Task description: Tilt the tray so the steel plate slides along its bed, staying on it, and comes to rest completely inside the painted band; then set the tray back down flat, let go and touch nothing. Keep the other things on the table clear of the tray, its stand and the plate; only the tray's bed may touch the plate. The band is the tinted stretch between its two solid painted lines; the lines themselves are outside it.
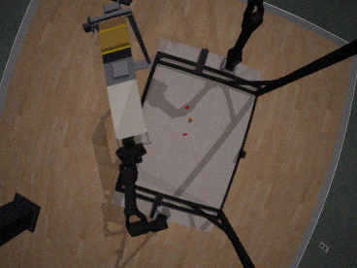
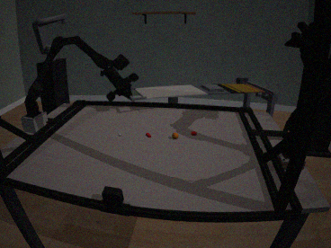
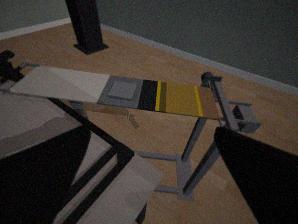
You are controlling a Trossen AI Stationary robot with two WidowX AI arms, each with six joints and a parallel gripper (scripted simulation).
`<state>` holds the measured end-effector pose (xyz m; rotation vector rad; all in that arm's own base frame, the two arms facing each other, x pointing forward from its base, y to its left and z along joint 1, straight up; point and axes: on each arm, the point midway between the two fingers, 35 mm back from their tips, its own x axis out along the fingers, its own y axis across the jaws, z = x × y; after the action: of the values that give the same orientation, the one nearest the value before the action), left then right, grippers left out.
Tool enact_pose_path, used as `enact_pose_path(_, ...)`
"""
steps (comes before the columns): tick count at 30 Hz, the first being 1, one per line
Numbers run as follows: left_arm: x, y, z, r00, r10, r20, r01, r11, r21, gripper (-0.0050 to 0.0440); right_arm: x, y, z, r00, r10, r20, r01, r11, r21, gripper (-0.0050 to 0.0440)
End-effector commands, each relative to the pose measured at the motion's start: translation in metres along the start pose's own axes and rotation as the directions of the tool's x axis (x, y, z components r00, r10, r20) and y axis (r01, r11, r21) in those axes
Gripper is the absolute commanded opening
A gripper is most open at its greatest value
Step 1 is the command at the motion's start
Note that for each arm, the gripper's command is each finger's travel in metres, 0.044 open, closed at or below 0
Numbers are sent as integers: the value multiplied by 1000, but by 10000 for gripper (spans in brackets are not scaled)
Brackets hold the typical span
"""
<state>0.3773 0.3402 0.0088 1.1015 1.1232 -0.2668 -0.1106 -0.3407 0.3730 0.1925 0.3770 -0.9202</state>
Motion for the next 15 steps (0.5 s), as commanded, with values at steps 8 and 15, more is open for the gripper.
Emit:
enact_pose_path(8, -18, 14, -1, 1000, 24, -5, -24, 1000, 0, 0, 0, 0, 0, 1000, 2, 2, -2, 1000, -3, 440)
enact_pose_path(15, -22, 17, -1, 1000, 26, -5, -26, 1000, 0, 0, 0, 0, 0, 1000, 2, 2, -2, 1000, -3, 440)
